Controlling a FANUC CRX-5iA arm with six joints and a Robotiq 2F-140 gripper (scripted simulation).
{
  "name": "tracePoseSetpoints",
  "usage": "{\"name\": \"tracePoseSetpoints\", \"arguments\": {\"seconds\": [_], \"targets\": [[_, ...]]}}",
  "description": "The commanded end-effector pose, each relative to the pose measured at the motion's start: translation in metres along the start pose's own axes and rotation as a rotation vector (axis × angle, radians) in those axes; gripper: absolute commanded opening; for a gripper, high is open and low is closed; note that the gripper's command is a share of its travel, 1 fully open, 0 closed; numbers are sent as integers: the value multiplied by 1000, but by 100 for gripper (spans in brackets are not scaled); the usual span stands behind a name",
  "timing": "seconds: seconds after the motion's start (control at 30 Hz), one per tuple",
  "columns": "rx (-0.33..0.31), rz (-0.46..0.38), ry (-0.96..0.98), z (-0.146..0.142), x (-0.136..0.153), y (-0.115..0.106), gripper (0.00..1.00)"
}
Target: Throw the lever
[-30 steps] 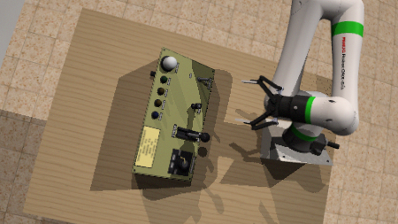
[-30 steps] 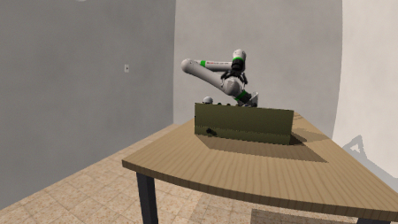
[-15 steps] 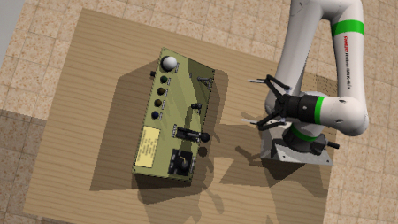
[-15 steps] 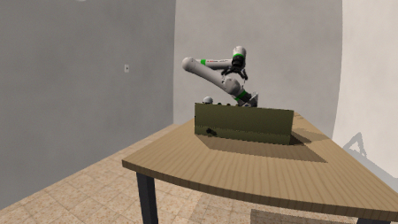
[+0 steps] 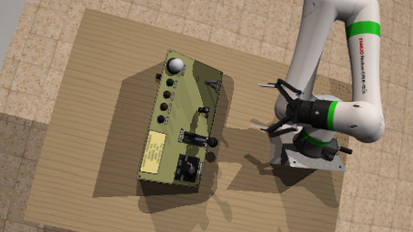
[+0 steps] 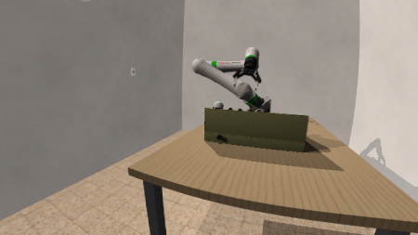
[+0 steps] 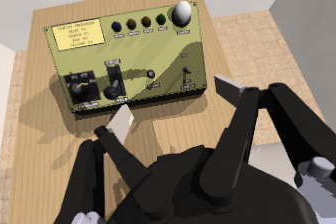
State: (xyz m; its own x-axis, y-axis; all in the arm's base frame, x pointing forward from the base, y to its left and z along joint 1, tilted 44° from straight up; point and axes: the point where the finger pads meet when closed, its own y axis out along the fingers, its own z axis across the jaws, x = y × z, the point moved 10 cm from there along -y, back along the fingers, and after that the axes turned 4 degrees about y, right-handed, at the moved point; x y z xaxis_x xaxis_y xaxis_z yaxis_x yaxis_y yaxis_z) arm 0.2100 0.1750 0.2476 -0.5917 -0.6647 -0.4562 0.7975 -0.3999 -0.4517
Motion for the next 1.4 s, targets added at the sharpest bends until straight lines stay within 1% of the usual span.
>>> {"name": "tracePoseSetpoints", "arguments": {"seconds": [0.0, 0.03, 0.1, 0.13, 0.17, 0.23, 0.27, 0.33, 0.37, 0.43, 0.47, 0.5, 0.53, 0.6, 0.63, 0.7, 0.9, 0.93, 1.37], "targets": [[-10, -53, 27, -25, -18, 2, 100], [-10, -53, 27, -25, -18, 2, 100], [-22, -112, 58, -55, -38, 14, 100], [-22, -112, 58, -55, -38, 14, 100], [-29, -144, 75, -73, -49, 24, 100], [-29, -144, 75, -73, -49, 24, 100], [-36, -176, 91, -90, -59, 36, 100], [-36, -176, 91, -90, -59, 36, 100], [-43, -206, 107, -107, -67, 50, 100], [-43, -206, 107, -107, -67, 50, 100], [-50, -231, 121, -121, -74, 63, 100], [-50, -231, 121, -121, -74, 63, 100], [-55, -252, 133, -132, -79, 75, 100], [-55, -252, 133, -132, -79, 75, 100], [-59, -267, 141, -140, -83, 84, 100], [-63, -279, 148, -147, -85, 92, 100], [-63, -280, 149, -147, -86, 92, 100], [-63, -280, 149, -147, -86, 92, 44], [-63, -280, 149, -147, -86, 92, 44]]}}
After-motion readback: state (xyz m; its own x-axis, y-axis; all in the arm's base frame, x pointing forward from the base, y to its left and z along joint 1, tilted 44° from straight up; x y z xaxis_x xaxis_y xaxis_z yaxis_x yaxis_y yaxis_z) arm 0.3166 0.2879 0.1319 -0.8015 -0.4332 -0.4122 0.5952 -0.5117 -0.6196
